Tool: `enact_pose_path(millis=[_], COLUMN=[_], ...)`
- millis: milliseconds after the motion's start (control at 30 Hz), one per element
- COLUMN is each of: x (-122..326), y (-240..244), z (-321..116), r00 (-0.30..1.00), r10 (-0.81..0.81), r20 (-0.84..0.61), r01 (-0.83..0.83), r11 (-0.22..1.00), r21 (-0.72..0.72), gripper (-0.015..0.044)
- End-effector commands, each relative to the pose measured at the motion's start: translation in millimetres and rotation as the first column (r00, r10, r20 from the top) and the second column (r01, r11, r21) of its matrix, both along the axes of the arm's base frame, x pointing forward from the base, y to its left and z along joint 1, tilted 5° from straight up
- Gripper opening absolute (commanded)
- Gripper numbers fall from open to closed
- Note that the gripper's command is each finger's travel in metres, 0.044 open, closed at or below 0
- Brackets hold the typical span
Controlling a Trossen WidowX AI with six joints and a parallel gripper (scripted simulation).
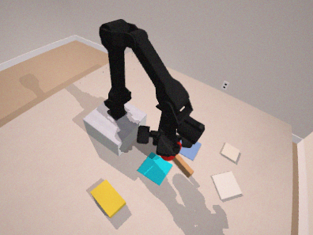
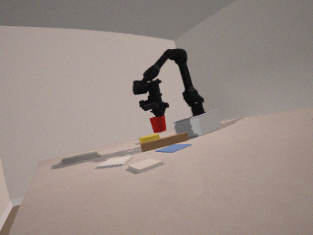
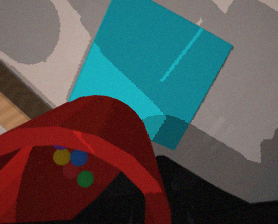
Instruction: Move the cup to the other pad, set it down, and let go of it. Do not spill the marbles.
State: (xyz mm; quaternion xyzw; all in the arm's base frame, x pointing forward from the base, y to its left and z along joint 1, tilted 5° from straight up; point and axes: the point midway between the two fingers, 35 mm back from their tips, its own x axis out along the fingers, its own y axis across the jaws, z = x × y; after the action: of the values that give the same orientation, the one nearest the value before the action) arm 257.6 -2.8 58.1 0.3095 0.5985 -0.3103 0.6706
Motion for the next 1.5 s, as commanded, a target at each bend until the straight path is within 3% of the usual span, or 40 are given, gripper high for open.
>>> enact_pose_path(millis=[0,833,1467], x=[-3.3,-13.9,-10.4], y=[-6.8,-46.4,-50.0], z=[0.7,2.3,-26.2], r00=[1.000,1.000,1.000], r10=[0.000,0.000,0.000], r20=[-0.001,-0.001,-0.001], r01=[0.000,0.000,0.000], r11=[1.000,1.000,1.000], r21=[0.003,0.000,-0.001], gripper=[0.0000,0.0000,0.0000])
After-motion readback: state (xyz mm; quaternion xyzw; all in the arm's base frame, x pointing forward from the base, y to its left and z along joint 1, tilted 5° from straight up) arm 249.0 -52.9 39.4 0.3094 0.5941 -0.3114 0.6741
